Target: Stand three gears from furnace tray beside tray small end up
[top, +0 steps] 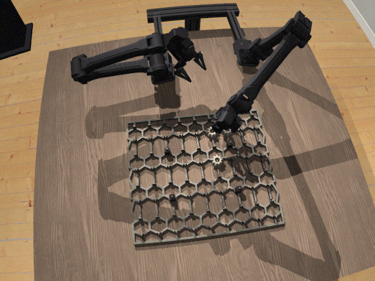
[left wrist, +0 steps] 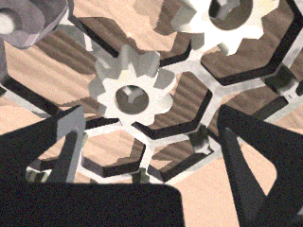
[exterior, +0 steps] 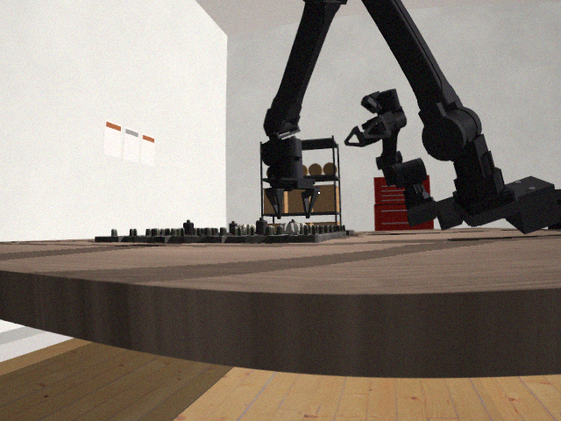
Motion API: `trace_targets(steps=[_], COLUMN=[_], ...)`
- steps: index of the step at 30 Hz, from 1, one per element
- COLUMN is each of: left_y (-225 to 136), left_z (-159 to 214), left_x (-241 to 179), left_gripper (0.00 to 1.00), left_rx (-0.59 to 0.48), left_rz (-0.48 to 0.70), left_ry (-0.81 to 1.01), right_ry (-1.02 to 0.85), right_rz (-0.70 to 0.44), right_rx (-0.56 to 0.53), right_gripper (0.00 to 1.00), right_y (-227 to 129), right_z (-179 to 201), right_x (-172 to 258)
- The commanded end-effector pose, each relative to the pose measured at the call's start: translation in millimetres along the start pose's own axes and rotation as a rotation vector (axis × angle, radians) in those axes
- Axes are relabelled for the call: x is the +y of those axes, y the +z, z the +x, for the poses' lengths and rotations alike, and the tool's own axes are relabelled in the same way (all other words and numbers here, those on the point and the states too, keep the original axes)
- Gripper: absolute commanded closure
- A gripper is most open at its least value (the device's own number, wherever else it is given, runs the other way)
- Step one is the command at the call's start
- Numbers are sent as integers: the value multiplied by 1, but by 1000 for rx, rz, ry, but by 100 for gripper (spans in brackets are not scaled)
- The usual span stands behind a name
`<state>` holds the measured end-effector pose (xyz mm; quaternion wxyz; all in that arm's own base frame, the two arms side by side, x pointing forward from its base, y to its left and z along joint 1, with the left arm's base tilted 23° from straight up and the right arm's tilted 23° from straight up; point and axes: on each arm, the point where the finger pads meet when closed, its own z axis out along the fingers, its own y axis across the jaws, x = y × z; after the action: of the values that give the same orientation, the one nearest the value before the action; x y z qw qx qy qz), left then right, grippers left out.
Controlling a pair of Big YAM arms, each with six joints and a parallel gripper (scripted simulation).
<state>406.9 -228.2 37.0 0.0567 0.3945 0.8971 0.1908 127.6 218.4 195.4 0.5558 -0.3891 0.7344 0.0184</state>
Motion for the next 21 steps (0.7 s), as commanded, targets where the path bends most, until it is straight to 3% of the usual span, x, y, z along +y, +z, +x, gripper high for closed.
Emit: trace_targets(steps=[1,13,21], left_y=[-1,26,23], left_z=[-6,2,-8], left_x=[22,14,21], left_gripper=[14,14,22], left_rx=[-29,2,-29], left_rz=[-17,-8,-14], left_ry=[-32,-18,-31], right_ry=[18,29,29], right_rz=[-13,-6,-6], right_rx=[-19,-19,-19], right_gripper=[0,0,0], right_y=[-6,-4,-4], right_z=[-14,-15,-15], right_x=[1,-1,-1])
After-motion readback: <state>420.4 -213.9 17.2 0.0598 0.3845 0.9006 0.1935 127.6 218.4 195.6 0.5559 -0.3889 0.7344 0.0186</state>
